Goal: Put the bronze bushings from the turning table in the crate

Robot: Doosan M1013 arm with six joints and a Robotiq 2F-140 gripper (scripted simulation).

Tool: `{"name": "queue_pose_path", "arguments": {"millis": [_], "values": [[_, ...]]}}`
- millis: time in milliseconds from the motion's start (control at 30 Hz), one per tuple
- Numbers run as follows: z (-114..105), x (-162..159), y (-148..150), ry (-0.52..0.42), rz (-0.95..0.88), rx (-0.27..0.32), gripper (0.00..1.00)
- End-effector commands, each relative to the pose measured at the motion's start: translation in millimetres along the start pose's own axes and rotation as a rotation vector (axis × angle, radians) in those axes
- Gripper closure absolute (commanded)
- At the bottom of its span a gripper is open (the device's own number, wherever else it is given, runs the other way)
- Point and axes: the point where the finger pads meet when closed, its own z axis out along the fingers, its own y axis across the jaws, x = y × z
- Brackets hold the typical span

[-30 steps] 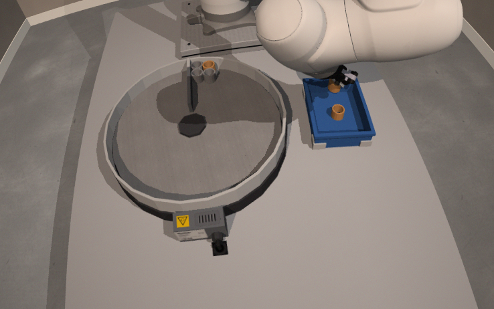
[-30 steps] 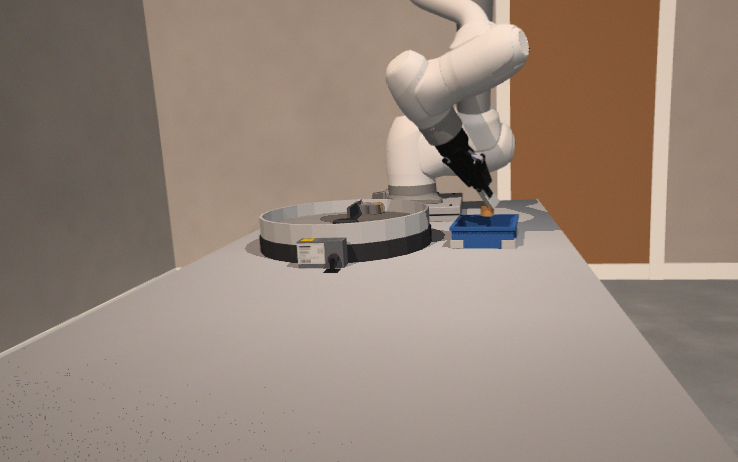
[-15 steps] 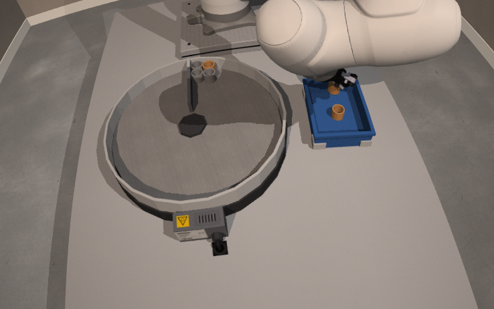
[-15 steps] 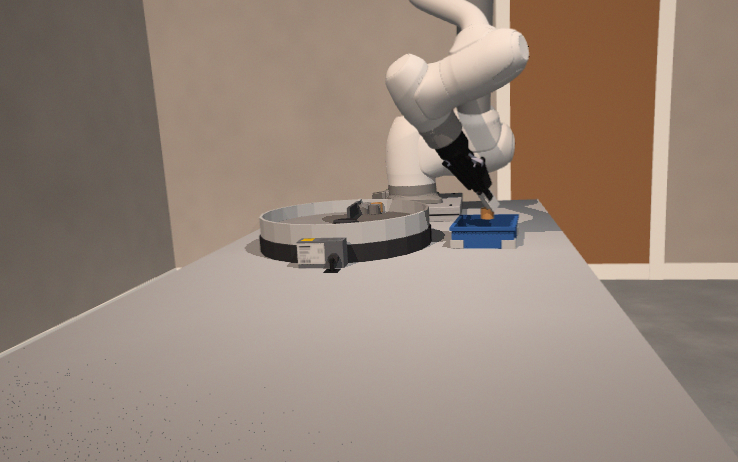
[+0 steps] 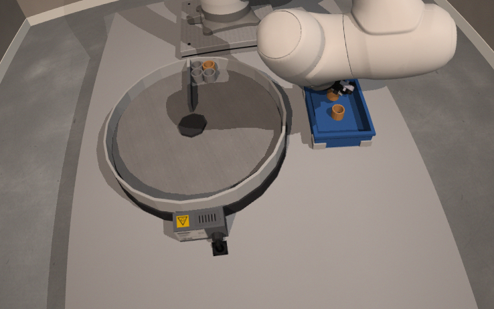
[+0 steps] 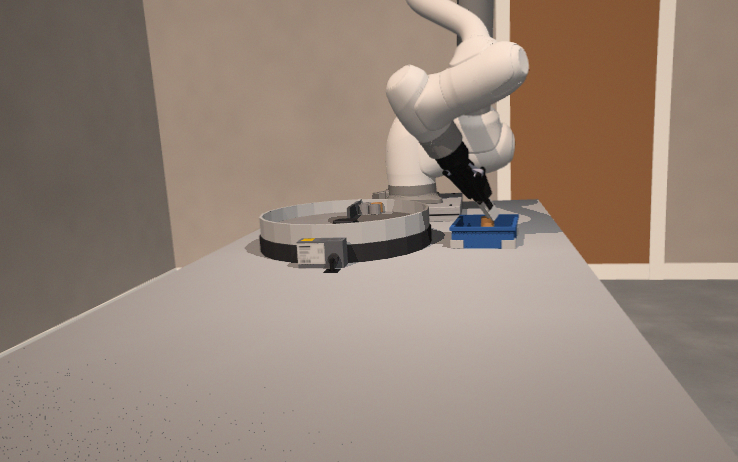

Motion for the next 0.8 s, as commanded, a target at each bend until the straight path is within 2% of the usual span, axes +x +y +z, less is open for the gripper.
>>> {"name": "queue_pose_path", "arguments": {"millis": [0,767], "values": [[3.8,-3.1,0.1,0.000,0.000,0.000,1.00],[9.2,-7.7,0.2,0.000,0.000,0.000,1.00]]}}
